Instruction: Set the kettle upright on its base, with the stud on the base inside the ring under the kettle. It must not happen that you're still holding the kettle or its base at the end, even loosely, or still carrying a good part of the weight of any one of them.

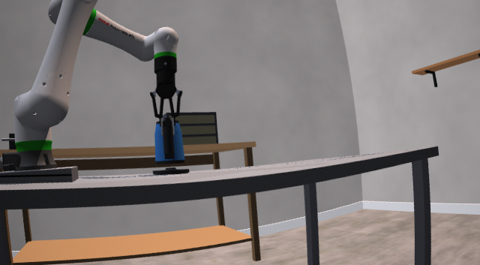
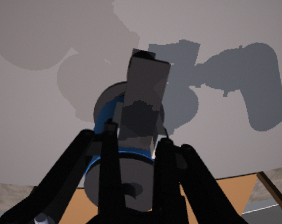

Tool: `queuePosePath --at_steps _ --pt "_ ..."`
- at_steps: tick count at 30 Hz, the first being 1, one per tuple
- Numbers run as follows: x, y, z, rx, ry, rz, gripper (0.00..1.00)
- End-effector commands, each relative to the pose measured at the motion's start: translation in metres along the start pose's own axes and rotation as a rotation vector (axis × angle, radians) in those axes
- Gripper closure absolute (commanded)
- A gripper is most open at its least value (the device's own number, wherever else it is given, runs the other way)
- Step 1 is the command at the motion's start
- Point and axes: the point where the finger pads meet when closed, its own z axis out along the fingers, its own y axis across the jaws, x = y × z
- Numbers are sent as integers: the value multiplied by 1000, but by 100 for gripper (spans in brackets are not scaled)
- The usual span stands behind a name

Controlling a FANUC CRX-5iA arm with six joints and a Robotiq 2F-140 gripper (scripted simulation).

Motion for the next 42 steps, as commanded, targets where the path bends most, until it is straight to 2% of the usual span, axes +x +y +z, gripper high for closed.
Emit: queuePosePath --at_steps 1,11,42 --pt "0 0 2 1 0 0 100" --pt "0 0 15 1 0 0 100" --pt "0 0 15 1 0 0 100"
